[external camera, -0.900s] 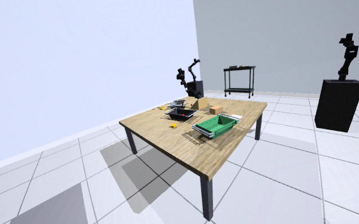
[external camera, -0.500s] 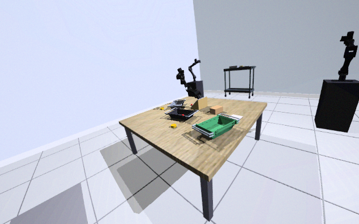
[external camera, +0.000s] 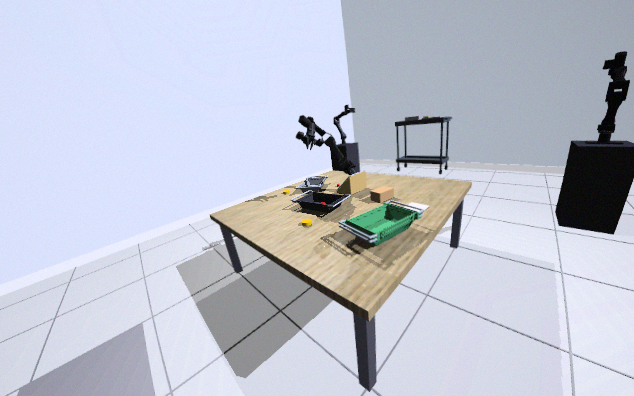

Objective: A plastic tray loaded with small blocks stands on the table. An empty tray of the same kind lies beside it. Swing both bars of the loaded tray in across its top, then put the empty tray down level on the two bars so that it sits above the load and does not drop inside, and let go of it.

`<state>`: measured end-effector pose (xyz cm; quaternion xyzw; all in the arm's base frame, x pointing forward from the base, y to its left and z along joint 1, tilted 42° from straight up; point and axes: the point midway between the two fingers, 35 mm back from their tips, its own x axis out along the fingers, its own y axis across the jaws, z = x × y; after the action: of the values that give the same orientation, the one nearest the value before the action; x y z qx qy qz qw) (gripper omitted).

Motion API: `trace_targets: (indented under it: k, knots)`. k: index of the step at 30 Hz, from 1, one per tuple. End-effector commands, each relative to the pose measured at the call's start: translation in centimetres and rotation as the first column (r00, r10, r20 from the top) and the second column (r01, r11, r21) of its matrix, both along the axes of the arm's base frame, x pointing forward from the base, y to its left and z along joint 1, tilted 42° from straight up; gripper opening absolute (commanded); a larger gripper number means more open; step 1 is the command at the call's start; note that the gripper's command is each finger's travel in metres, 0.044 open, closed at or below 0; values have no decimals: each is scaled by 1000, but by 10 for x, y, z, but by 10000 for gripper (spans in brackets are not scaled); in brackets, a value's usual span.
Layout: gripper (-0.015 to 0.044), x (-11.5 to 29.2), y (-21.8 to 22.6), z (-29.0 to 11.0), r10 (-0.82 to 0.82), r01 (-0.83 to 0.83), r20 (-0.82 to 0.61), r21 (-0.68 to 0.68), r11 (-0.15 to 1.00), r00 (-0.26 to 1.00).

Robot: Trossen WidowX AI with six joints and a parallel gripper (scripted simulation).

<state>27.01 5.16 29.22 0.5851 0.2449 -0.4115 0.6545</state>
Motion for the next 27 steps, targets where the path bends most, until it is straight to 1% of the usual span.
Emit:
trace_targets:
  k: [1,4,6,8,10,13,15,27]
  knots:
    - [84,42,-27,-27,-321,321,0,31,947,947]
    - [84,72,-56,-56,-556,555,6,49,830,831]
    - [84,89,-78,-78,-691,689,17,59,723,723]
    - [84,101,-100,-99,-792,789,31,67,611,610]
    - [84,109,-119,-117,-862,859,51,72,506,504]
    - [84,118,-154,-150,-946,945,98,78,318,310]
    - [84,119,-166,-163,-967,968,122,89,236,225]
    - [84,119,-172,-170,-969,970,125,91,226,214]
